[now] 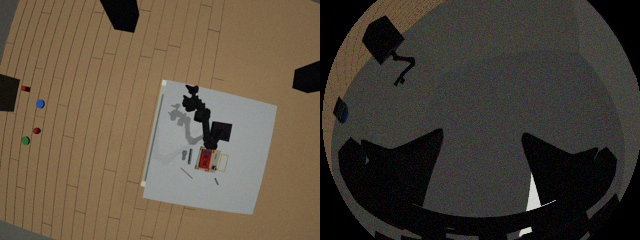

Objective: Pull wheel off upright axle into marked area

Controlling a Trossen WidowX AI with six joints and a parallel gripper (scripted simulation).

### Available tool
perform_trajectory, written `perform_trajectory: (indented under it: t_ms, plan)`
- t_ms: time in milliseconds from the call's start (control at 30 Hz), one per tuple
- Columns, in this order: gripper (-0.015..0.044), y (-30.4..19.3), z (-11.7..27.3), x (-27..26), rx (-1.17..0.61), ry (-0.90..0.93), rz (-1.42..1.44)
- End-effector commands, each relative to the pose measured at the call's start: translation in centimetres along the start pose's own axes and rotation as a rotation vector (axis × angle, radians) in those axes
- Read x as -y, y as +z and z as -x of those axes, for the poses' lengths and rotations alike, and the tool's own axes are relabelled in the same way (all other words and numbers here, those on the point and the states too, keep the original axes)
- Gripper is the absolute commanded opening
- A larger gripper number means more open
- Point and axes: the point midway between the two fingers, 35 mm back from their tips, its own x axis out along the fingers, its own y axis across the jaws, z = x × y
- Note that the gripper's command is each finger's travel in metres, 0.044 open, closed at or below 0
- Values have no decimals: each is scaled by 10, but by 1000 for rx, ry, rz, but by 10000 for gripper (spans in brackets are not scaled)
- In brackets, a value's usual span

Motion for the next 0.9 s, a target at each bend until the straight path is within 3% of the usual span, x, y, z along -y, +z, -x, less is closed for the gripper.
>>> perform_trajectory:
  t_ms: [0,100,867]
  plan:
    - [374,0,0,0,0,1,-2]
    - [300,4,-1,-5,4,15,-37]
    - [300,115,6,-76,90,306,-622]
